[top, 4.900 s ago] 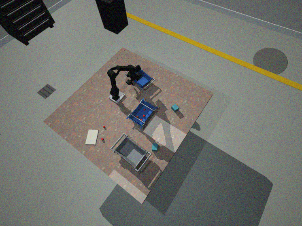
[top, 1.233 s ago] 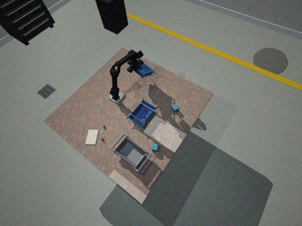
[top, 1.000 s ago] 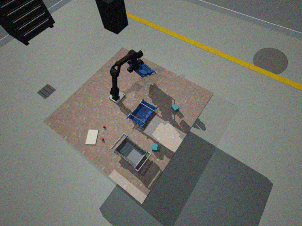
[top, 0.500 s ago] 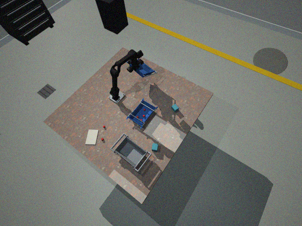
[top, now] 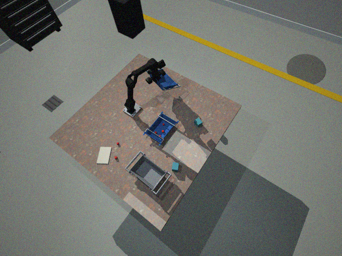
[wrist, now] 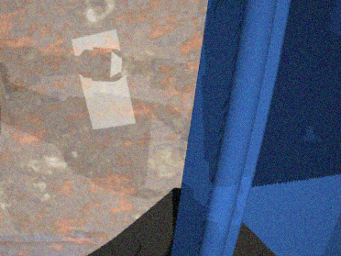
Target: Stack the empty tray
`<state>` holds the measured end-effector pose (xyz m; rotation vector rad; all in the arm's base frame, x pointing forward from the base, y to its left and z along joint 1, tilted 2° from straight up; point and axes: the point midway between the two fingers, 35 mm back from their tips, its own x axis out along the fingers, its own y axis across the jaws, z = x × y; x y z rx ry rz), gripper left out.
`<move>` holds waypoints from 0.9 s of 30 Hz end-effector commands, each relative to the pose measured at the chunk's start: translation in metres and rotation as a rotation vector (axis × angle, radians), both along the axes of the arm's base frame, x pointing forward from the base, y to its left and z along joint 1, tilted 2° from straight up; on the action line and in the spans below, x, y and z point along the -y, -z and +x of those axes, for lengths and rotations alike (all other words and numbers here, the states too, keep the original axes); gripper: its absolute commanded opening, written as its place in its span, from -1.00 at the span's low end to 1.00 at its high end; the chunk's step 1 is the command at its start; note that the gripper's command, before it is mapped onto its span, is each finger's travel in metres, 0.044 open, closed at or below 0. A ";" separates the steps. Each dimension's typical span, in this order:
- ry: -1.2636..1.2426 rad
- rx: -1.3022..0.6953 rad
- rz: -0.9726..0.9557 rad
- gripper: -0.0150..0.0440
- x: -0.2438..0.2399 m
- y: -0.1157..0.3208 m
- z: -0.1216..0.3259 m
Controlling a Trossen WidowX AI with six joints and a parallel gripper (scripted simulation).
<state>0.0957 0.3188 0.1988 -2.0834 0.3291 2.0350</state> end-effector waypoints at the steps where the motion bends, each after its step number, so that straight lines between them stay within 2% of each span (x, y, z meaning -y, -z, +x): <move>1: 0.038 0.006 0.021 -0.49 0.003 -0.006 0.014; 27: 0.331 0.016 0.027 -0.49 0.055 -0.009 0.104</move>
